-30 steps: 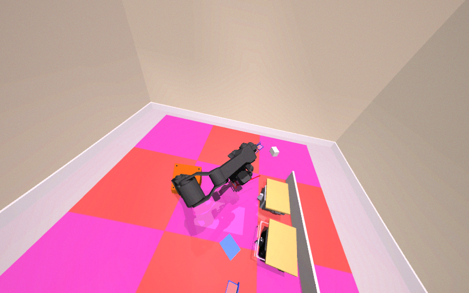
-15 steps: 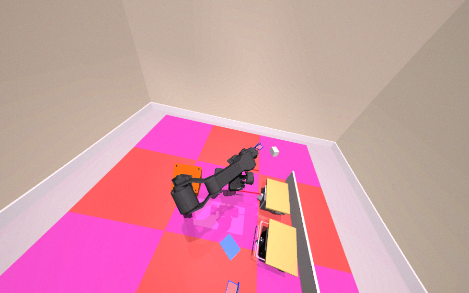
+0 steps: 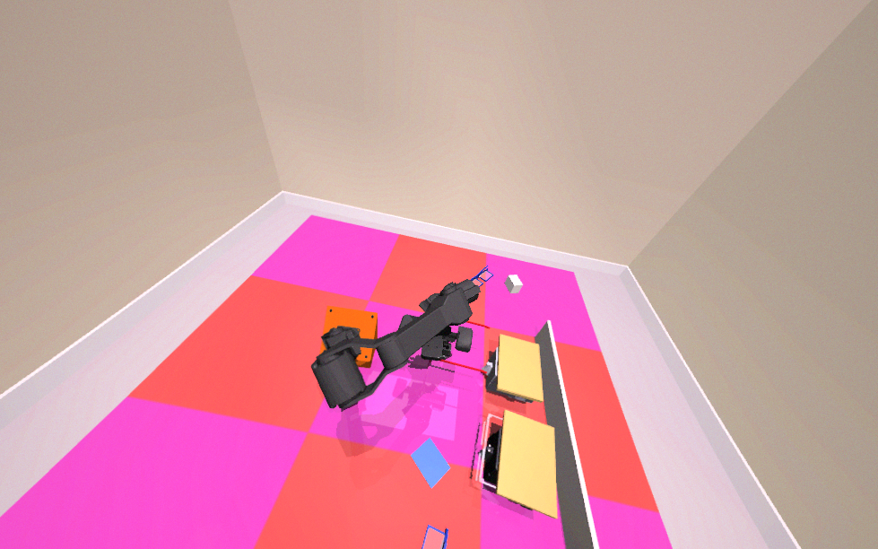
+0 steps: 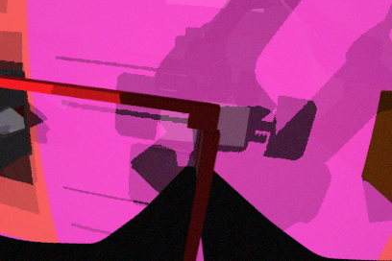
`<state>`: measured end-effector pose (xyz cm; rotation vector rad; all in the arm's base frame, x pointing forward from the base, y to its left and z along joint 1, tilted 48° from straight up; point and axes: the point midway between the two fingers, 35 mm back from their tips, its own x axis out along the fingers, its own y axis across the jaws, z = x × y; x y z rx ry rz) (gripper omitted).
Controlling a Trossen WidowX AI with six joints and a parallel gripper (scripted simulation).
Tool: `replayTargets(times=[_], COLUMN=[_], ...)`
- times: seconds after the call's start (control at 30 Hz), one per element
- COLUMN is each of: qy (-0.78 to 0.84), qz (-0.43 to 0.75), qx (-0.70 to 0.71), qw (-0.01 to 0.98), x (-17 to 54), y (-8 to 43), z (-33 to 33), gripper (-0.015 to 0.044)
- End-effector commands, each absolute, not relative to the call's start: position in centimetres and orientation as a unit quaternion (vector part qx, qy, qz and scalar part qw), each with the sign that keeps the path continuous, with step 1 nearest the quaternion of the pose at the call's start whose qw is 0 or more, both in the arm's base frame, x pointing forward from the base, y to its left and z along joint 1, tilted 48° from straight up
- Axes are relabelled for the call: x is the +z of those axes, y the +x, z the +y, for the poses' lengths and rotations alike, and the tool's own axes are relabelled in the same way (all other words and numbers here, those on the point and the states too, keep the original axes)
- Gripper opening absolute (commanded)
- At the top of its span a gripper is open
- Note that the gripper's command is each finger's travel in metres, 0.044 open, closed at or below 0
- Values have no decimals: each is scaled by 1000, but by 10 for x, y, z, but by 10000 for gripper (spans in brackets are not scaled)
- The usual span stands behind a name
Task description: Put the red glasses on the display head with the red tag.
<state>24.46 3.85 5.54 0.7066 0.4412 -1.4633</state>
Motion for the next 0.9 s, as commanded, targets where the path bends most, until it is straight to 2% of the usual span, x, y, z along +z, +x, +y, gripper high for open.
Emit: replayTargets(times=[0.0, 0.87], qy=[312, 310], qz=[188, 191], qx=[-650, -658], qw=[667, 660], x=[52, 38], y=[243, 242], z=[34, 19], gripper=[0, 0])
